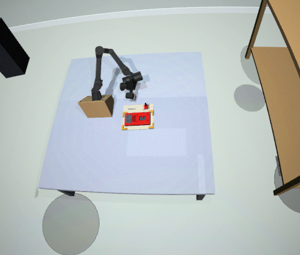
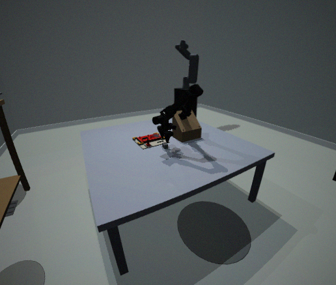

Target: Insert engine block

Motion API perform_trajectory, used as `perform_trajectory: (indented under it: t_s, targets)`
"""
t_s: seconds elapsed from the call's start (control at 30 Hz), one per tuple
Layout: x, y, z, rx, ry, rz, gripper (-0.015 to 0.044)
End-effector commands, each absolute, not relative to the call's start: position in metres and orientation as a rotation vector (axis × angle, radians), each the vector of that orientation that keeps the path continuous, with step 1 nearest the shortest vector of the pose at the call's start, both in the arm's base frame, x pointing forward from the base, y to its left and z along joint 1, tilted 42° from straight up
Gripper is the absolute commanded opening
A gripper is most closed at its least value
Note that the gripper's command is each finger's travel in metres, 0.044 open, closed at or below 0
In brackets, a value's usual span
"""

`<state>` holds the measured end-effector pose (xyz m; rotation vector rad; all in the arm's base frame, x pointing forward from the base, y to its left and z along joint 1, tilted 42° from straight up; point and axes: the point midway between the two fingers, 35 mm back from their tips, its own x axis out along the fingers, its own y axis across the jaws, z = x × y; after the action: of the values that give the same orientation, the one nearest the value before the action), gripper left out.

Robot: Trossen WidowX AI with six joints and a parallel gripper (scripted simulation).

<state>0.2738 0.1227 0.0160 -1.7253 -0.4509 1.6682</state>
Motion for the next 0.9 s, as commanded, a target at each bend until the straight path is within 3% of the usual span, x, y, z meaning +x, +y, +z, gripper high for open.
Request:
perform_trajectory:
  t_s: [0.0,0.87]
  targets:
    - [0.273,0.127,0.009,-1.719,-0.443,1.678,0.044]
    - [0.277,0.153,-0.02,-1.717,-0.444,1.678,0.044]
